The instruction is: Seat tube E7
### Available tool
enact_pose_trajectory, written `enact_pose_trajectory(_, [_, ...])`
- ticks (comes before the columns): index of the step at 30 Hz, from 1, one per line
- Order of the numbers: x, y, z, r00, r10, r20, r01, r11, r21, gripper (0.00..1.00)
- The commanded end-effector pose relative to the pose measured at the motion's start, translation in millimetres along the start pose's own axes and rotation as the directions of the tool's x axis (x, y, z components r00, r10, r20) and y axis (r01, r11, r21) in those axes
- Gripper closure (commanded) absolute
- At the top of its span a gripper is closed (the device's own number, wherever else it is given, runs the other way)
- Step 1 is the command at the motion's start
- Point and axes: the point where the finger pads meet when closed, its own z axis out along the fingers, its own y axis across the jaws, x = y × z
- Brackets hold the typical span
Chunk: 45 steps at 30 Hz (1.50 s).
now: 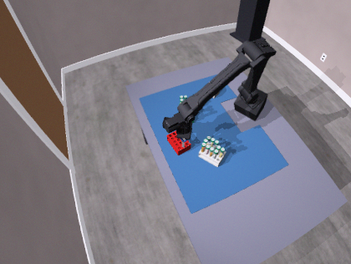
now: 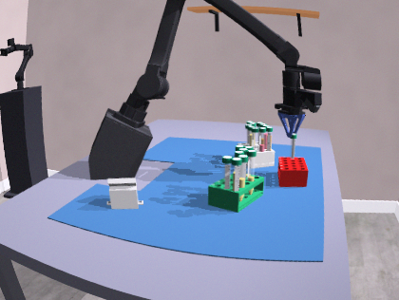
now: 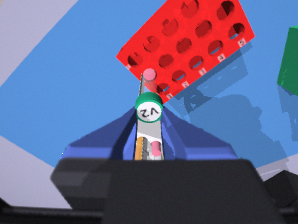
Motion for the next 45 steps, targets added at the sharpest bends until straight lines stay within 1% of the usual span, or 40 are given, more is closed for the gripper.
enact_pose_trajectory(1, [-0.8, 7.1, -11.3, 0.999, -0.01, 0.037, 0.011, 0.999, -0.034, 1.0])
enact_pose_trajectory(5, [0.1, 6.0, -10.7, 0.999, -0.01, 0.037, 0.011, 0.999, -0.034, 1.0])
enact_pose_trajectory(6, [-7.0, 7.9, -10.4, 0.999, -0.007, 0.035, 0.008, 1.0, -0.028, 1.0])
enact_pose_trajectory(11, [-7.0, 7.9, -10.4, 0.999, -0.007, 0.035, 0.008, 1.0, -0.028, 1.0])
enact_pose_trajectory(12, [-7.0, 7.9, -10.4, 0.999, -0.007, 0.035, 0.008, 1.0, -0.028, 0.76])
enact_pose_trajectory(23, [-7.0, 7.9, -10.4, 0.999, -0.007, 0.035, 0.008, 1.0, -0.028, 0.76])
enact_pose_trajectory(24, [-7.0, 7.9, -10.4, 0.999, -0.007, 0.035, 0.008, 1.0, -0.028, 0.7])
enact_pose_trajectory(41, [-7.0, 7.9, -10.4, 0.999, -0.007, 0.035, 0.008, 1.0, -0.028, 0.7])
enact_pose_trajectory(42, [-0.6, 3.3, -13.8, 0.999, -0.009, 0.035, 0.01, 1.0, -0.03, 0.7])
enact_pose_trajectory(43, [1.2, -1.6, -16.7, 1.0, -0.005, 0.023, 0.005, 1.0, -0.017, 0.7])
enact_pose_trajectory(45, [-1.1, -3.9, -22.7, 1.0, -0.004, 0.026, 0.004, 1.0, -0.016, 0.7])
